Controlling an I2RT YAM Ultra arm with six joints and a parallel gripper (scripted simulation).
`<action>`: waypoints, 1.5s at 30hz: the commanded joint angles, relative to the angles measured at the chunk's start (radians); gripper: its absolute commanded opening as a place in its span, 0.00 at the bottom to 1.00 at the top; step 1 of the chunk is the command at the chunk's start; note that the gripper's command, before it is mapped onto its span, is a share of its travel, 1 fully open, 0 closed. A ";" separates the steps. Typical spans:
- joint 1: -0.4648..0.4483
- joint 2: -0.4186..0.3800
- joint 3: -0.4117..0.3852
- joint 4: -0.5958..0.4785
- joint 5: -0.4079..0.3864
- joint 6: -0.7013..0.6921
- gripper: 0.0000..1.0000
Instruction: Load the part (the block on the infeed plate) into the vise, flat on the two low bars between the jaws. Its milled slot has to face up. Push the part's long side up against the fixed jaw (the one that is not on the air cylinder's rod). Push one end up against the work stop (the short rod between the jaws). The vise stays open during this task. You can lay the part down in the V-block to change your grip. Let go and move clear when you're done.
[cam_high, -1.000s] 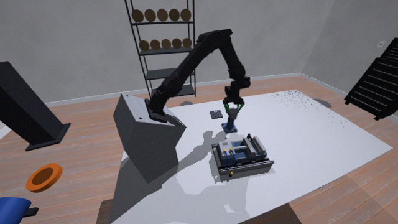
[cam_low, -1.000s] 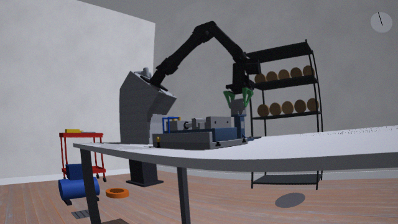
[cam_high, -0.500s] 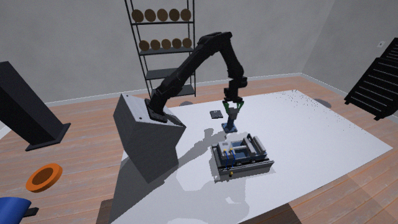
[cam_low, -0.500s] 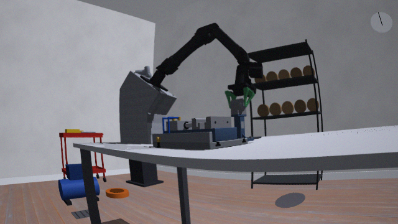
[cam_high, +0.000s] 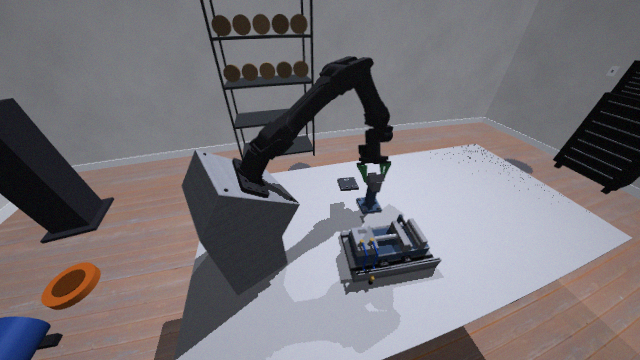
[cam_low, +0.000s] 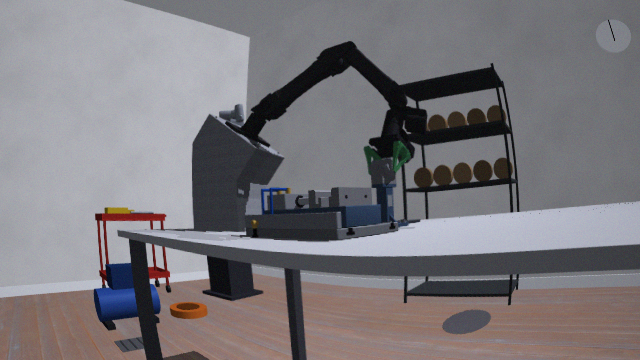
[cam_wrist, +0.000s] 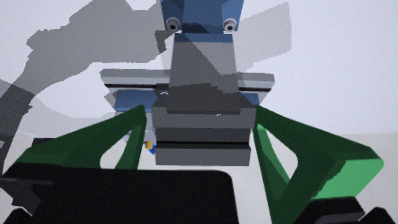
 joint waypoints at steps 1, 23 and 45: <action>0.018 0.016 0.051 -0.049 0.055 0.033 0.81; 0.065 0.114 0.180 -0.191 0.193 0.125 0.81; 0.086 0.169 0.259 -0.277 0.257 0.180 0.81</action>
